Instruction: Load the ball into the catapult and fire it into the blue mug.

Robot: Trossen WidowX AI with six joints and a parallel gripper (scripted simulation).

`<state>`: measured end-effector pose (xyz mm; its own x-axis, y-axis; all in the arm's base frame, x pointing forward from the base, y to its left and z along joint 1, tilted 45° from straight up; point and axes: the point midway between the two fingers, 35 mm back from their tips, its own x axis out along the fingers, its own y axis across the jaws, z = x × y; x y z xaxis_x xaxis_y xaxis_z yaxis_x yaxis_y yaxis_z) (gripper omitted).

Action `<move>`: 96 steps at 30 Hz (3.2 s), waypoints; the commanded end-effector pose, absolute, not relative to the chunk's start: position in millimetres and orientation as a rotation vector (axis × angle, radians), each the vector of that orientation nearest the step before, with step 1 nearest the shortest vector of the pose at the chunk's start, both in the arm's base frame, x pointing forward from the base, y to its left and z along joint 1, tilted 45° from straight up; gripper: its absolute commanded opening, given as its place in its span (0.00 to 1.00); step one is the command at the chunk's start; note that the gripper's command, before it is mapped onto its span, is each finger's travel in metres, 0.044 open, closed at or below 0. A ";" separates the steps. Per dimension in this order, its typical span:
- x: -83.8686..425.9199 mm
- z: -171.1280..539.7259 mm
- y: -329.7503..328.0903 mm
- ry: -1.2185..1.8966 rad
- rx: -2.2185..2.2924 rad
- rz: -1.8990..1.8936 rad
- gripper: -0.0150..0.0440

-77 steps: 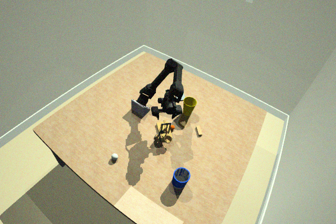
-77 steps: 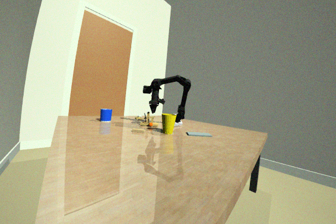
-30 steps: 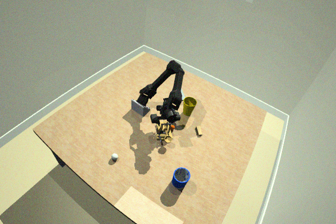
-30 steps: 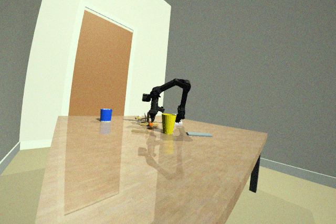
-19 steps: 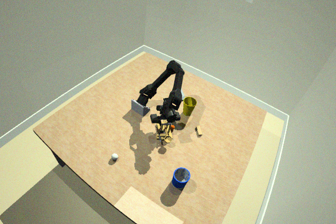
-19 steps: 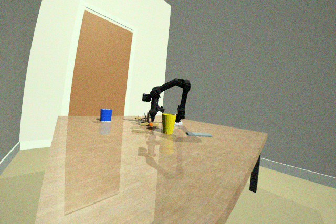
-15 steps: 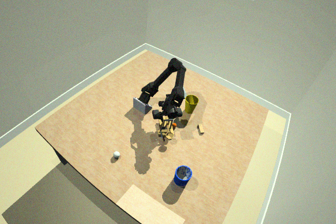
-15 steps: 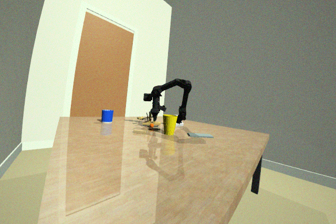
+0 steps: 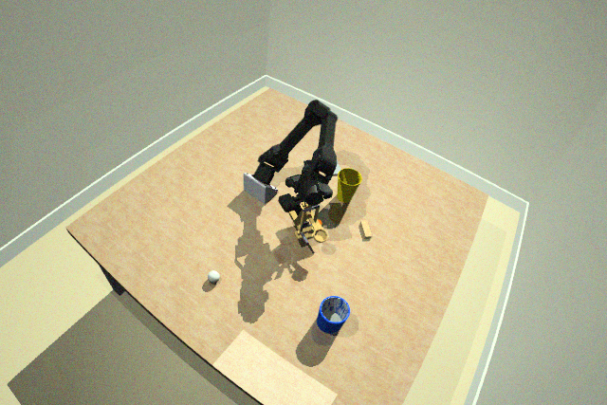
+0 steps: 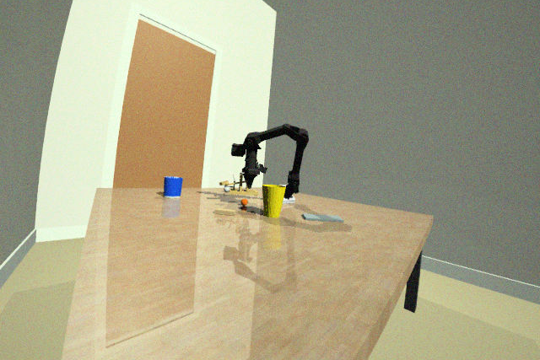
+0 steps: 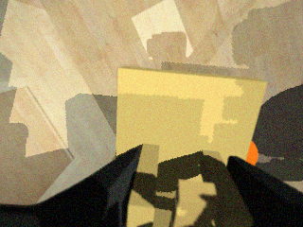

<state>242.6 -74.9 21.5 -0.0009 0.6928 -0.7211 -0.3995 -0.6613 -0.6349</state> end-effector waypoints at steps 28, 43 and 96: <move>245.4 9.3 -93.7 -1.412 -2.178 1.645 0.25; 247.2 1.4 -102.9 -2.024 -2.414 1.389 0.25; 266.5 -37.0 -126.3 -3.941 -1.863 -1.173 0.25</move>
